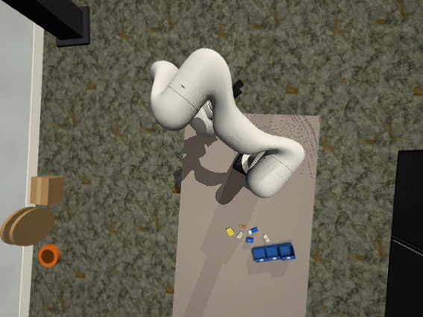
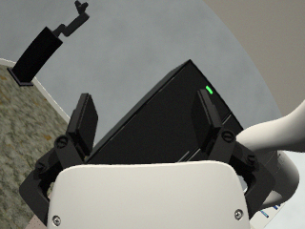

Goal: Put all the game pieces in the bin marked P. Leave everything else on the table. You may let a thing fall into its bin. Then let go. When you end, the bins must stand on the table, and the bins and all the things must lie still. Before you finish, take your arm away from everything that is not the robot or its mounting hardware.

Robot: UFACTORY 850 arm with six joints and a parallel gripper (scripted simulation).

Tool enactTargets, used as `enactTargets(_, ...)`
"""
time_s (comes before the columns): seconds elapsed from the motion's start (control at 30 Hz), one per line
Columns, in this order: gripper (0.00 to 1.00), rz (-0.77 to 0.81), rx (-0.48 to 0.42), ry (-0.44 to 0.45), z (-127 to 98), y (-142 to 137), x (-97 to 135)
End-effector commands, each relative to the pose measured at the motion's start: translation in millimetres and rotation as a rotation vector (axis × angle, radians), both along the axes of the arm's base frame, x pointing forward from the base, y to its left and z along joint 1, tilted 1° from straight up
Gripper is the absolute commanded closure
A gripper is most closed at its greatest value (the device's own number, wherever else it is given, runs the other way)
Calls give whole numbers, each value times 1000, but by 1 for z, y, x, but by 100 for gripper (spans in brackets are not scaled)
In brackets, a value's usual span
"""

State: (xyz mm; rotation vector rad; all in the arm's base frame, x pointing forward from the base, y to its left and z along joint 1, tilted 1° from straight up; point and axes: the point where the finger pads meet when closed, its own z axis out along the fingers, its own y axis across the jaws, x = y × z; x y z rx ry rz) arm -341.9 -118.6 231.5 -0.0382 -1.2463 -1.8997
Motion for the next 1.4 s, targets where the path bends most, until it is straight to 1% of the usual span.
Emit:
enactTargets(0.0,0,0,0,1,0,0,0)
enactTargets(0.53,0,0,0,1,0,0,0)
enactTargets(0.57,93,0,0,1,-8,0,0)
enactTargets(0.83,93,0,0,1,-74,1,1)
enactTargets(1.03,93,0,0,1,-116,2,1)
enactTargets(1.1,93,0,0,1,-116,2,1)
enactTargets(1.13,93,0,0,1,-133,2,1)
enactTargets(1.17,93,0,0,1,-141,3,2)
enactTargets(1.37,93,0,0,1,-183,4,2)
